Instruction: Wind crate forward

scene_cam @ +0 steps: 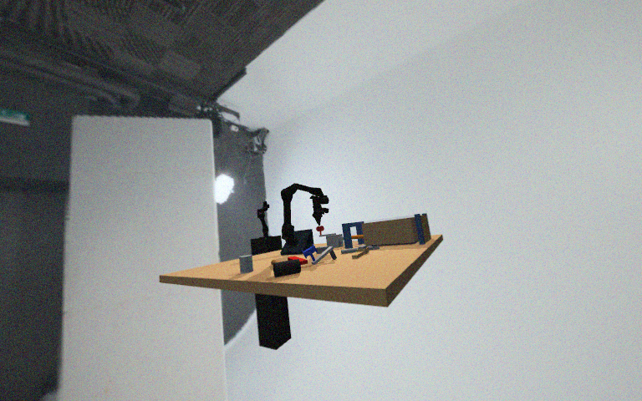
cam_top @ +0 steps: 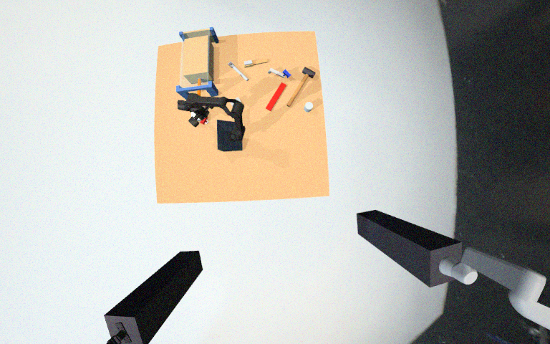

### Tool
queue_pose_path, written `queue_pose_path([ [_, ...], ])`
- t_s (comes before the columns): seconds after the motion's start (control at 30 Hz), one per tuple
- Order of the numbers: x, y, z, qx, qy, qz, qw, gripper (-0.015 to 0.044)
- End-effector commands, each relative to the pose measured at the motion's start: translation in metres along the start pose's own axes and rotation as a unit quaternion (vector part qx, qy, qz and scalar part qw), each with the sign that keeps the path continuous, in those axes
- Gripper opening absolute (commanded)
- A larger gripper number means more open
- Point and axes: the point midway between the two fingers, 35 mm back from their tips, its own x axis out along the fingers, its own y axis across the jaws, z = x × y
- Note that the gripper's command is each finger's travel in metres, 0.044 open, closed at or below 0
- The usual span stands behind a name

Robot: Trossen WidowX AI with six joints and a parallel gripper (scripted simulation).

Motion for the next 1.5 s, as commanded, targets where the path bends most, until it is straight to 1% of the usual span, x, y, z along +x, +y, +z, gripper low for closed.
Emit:
queue_pose_path([
  [0.0, 0.004, -0.001, -0.002, 0.000, 0.003, -0.004, 1.000, 0.0000],
  [0.87, 0.004, 0.006, 0.028, 0.000, 0.002, -0.003, 1.000, 0.0000],
  [0.97, -0.006, 0.007, 0.028, -0.006, 0.001, -0.005, 1.000, 0.0000],
  [1.1, -0.037, 0.007, 0.025, -0.023, -0.001, -0.010, 1.000, 0.0000],
  [1.17, -0.045, 0.007, 0.024, -0.027, -0.002, -0.011, 1.000, 0.0000],
  [1.33, -0.042, 0.006, 0.023, -0.025, -0.001, -0.011, 1.000, 0.0000],
  [1.47, -0.024, 0.002, 0.015, -0.013, 0.000, -0.007, 1.000, 0.0000],
])
